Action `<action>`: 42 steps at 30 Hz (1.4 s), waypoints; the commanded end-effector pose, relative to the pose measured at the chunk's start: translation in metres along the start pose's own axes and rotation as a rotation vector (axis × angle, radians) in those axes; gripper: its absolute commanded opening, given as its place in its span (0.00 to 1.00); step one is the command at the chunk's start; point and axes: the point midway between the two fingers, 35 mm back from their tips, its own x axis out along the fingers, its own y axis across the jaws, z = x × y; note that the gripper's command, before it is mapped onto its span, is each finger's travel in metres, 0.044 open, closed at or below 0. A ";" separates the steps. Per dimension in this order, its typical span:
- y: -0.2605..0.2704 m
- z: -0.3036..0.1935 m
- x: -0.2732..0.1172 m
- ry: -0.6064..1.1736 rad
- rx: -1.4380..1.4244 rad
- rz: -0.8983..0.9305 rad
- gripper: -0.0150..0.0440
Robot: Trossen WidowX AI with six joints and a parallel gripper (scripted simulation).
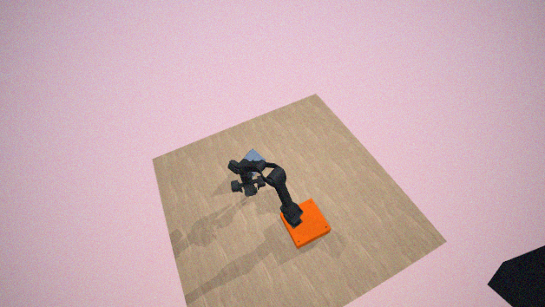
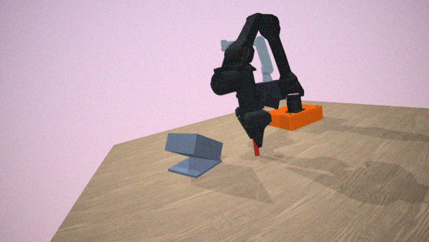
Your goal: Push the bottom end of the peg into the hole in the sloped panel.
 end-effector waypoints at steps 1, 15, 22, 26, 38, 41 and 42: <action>0.000 0.000 0.000 0.000 0.000 0.000 0.96; 0.000 0.000 0.000 0.000 0.000 0.000 0.37; 0.000 0.000 0.000 0.000 0.000 0.000 0.29; 0.000 0.000 -0.004 0.000 0.000 0.000 0.25; -0.003 -0.002 -0.055 0.002 -0.002 0.004 0.25; -0.003 -0.002 -0.066 0.002 -0.003 0.005 0.25; -0.004 -0.002 -0.070 0.002 -0.003 0.005 0.25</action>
